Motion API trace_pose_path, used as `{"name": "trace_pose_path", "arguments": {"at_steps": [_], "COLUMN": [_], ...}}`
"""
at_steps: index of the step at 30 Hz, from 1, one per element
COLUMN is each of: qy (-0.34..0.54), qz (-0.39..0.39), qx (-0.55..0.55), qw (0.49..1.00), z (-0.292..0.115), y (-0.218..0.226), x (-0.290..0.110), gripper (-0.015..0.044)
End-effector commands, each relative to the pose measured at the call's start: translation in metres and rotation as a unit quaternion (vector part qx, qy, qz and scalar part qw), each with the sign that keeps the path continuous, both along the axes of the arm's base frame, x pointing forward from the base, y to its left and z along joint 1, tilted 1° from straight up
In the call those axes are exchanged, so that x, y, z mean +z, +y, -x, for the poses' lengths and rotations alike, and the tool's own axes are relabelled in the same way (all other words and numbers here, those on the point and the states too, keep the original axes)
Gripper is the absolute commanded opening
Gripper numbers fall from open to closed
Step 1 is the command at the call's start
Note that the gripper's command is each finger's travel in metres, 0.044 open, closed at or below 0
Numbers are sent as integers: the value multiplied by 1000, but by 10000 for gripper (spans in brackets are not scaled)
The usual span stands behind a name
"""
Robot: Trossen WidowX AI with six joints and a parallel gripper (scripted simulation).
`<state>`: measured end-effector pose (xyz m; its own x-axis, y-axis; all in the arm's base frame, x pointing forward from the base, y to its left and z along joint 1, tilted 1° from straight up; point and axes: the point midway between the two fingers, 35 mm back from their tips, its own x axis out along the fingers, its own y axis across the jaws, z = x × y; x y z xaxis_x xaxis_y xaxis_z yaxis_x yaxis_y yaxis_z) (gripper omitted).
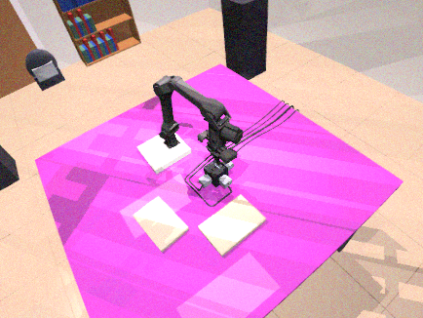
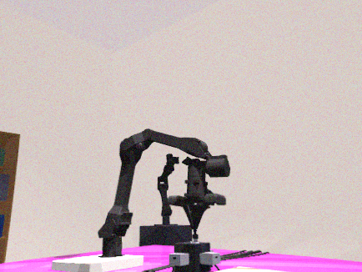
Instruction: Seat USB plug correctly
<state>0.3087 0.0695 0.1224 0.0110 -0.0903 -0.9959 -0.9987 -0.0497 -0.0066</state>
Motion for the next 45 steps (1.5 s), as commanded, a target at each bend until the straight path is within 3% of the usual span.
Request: {"name": "trace_pose_path", "arguments": {"at_steps": [1, 45], "qy": [-1, -1], "qz": [1, 1], "qx": [-2, -2], "qw": [1000, 1000], "z": [-1, -1], "y": [0, 0], "x": [-1, -6], "gripper": [0, 0]}}
